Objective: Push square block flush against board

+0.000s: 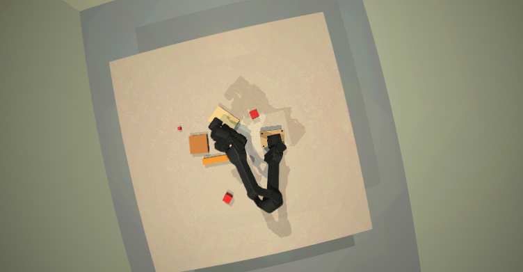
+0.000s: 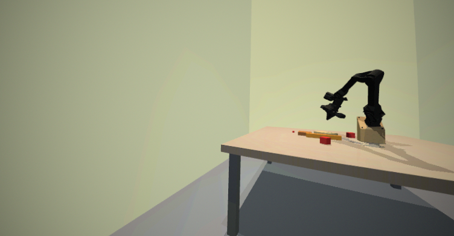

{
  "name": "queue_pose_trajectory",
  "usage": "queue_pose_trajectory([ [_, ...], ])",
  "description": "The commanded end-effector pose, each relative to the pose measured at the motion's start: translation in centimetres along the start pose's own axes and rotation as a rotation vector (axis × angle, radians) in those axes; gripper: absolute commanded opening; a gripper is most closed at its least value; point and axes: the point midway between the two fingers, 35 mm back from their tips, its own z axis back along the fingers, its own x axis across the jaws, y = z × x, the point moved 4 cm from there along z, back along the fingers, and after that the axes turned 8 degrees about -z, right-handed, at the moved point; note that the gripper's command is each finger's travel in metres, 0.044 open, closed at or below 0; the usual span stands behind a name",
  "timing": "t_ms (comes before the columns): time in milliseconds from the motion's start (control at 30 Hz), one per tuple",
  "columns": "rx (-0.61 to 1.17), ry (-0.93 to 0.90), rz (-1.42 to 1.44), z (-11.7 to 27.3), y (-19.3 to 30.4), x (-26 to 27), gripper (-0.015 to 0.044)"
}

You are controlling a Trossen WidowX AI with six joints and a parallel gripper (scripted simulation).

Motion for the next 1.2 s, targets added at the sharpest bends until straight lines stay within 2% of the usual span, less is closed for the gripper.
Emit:
queue_pose_trajectory([
  [0,0.027,-0.132,0.013,-1.5,0.0,1.7,0.0000],
  [400,0.107,-0.488,0.028,-4.4,0.3,6.6,0.0000],
  [600,0.108,-0.493,0.028,-4.7,0.3,6.8,0.0000],
  [767,0.105,-0.497,0.028,-9.0,0.8,9.3,0.0000],
  [1167,0.106,-0.497,0.028,-9.2,0.3,9.4,0.0000],
])
